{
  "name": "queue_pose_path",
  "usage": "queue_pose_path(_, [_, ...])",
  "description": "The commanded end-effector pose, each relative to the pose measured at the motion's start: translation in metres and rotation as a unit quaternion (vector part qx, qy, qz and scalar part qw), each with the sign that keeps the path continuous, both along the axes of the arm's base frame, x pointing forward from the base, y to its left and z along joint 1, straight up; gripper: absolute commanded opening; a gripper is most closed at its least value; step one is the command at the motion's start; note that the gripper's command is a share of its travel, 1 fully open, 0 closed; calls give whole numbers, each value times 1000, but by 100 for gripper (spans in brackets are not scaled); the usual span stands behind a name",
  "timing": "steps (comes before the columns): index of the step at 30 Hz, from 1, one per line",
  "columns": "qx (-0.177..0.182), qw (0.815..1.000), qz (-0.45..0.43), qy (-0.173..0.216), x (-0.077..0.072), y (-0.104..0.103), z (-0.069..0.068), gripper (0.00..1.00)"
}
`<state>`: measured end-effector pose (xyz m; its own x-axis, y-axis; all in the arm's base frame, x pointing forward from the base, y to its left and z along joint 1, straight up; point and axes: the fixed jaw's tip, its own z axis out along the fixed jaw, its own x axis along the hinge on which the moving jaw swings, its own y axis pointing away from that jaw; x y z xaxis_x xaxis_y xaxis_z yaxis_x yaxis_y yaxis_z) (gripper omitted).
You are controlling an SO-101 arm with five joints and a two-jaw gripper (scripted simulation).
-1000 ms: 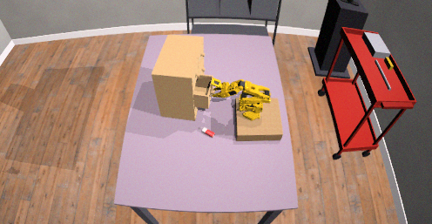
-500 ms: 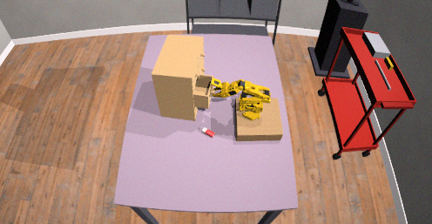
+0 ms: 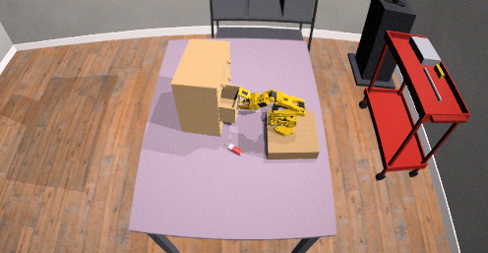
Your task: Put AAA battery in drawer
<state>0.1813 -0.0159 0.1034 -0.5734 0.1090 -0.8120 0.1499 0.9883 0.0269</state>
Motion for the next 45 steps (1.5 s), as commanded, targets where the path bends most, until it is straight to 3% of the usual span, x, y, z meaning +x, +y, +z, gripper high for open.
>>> queue_pose_path(1, [0,1000,13,4,0,5,0,11])
queue_pose_path(17, [0,1000,13,4,0,5,0,0])
queue_pose_path(36, [0,1000,13,4,0,5,0,0])
queue_pose_path(45, [-7,1000,-3,4,12,-5,0,0])
